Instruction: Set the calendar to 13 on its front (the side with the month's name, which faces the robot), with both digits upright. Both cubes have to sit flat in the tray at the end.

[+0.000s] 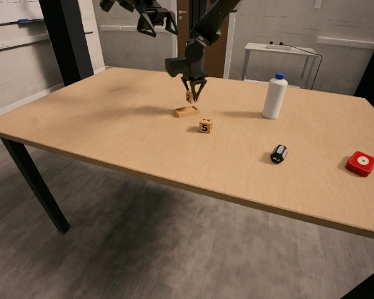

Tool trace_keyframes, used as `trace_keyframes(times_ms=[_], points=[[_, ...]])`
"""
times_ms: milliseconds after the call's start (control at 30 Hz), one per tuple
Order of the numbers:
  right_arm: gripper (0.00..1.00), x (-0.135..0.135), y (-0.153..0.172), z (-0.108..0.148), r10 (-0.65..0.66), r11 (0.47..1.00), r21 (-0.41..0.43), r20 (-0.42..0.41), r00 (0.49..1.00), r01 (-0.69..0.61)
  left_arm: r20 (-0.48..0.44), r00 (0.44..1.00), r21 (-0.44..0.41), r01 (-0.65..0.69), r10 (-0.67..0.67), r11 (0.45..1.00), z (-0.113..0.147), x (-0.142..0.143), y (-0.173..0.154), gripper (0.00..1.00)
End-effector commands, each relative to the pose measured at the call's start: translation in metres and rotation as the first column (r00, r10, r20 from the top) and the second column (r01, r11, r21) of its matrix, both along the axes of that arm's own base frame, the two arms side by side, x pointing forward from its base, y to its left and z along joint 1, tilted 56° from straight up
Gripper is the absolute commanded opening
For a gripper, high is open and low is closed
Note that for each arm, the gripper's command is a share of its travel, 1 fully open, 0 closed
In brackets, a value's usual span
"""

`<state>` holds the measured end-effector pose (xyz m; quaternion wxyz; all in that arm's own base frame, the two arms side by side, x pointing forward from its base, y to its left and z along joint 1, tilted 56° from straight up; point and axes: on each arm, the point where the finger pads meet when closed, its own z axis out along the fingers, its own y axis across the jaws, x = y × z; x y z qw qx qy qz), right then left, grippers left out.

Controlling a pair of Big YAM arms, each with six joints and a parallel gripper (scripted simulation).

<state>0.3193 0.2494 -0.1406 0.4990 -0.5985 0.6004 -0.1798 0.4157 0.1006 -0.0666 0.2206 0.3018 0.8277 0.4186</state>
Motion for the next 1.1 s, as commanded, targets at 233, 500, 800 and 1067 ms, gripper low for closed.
trace_keyframes(times_ms=[233,500,800,1067], points=[[1.00,0.001,0.004,0.006,0.003,1.000,0.020,0.013,1.000,-0.003,-0.063,0.997,0.048,0.034,-0.031,0.998,-0.009,-0.010,0.009,0.35],[1.00,0.001,0.004,0.006,0.003,1.000,0.020,0.013,1.000,-0.003,-0.049,0.998,0.038,0.043,-0.041,0.998,-0.015,0.001,0.007,0.35],[1.00,0.001,0.004,0.006,0.003,1.000,0.020,0.013,1.000,-0.003,-0.058,0.997,0.039,0.057,-0.055,0.998,-0.019,0.015,0.000,0.35],[1.00,0.001,0.004,0.006,0.003,1.000,0.020,0.013,1.000,-0.003,-0.065,0.997,0.039,0.042,-0.039,0.998,-0.022,0.010,0.007,0.35]])
